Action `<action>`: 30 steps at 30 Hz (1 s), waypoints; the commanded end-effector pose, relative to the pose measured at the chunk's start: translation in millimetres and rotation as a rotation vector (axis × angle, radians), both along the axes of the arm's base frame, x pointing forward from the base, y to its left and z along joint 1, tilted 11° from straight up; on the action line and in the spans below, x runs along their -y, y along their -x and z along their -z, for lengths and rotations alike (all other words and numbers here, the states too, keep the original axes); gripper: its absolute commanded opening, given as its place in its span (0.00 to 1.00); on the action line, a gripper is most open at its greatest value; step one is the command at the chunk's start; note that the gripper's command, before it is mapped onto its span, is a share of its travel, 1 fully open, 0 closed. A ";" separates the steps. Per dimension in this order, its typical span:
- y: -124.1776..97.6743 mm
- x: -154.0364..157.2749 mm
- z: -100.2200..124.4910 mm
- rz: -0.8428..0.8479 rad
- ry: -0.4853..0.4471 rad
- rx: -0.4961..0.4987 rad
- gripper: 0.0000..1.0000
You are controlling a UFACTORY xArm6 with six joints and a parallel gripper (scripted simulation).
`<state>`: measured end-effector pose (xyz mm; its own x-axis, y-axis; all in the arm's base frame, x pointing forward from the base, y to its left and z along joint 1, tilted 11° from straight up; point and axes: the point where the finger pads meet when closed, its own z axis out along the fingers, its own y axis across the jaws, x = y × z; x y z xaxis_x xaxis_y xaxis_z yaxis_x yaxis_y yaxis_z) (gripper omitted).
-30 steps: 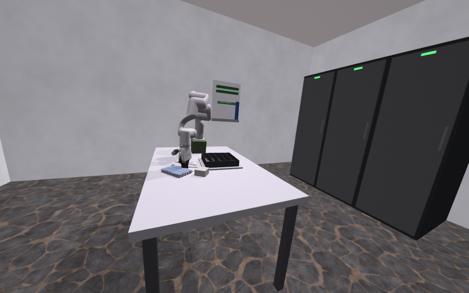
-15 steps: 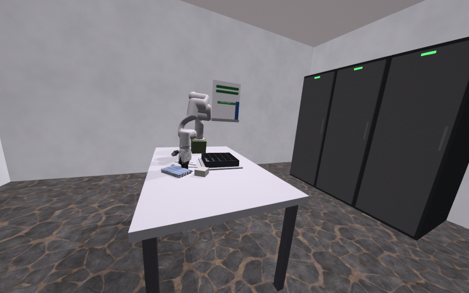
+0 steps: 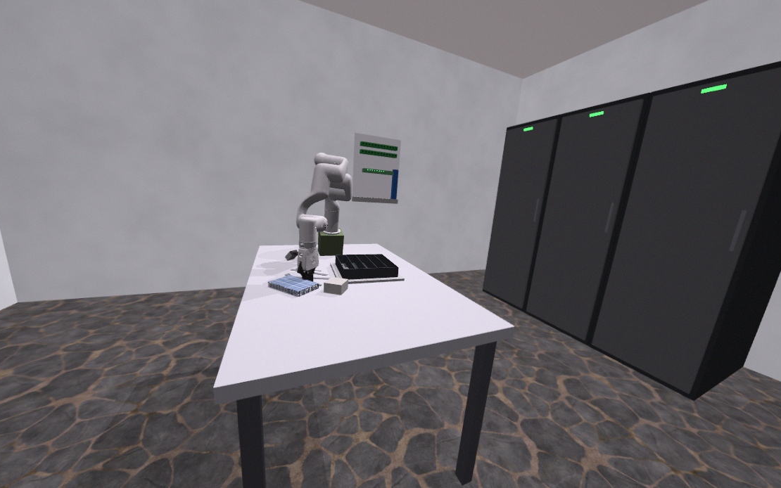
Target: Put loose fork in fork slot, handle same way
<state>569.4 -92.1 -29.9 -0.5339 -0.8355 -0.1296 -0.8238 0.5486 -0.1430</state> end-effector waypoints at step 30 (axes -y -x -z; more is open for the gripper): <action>-1.4 0.1 0.0 0.000 0.001 0.003 0.06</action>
